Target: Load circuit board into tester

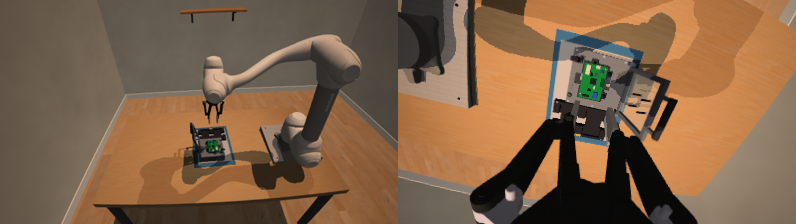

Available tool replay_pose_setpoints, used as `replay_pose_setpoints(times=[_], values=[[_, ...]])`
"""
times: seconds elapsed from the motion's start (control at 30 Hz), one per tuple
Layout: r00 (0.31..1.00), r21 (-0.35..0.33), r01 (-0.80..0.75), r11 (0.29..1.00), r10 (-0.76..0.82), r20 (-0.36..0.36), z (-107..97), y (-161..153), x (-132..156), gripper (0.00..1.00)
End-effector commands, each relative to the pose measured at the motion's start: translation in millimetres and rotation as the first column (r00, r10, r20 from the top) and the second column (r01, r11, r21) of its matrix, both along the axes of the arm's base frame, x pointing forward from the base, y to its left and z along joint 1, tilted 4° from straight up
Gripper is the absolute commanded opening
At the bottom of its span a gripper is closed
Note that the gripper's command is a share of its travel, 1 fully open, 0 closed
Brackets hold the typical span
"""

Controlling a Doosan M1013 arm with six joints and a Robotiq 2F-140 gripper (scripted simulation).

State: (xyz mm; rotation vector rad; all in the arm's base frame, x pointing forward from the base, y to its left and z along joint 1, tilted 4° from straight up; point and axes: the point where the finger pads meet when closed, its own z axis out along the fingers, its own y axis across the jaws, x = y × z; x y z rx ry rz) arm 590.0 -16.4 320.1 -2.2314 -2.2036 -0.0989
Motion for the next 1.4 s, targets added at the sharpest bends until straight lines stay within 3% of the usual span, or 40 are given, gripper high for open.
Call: replay_pose_setpoints(times=[0.0,0.97,1.37], values=[[1.0,0.0,0.0,1.0,0.0,0.0,0.1,0.0,0.0,0.3],[1.0,0.0,0.0,1.0,0.0,0.0,0.1,0.0,0.9,0.3],[1.0,0.0,0.0,1.0,0.0,0.0,1.2,-0.4,26.1,0.3]])
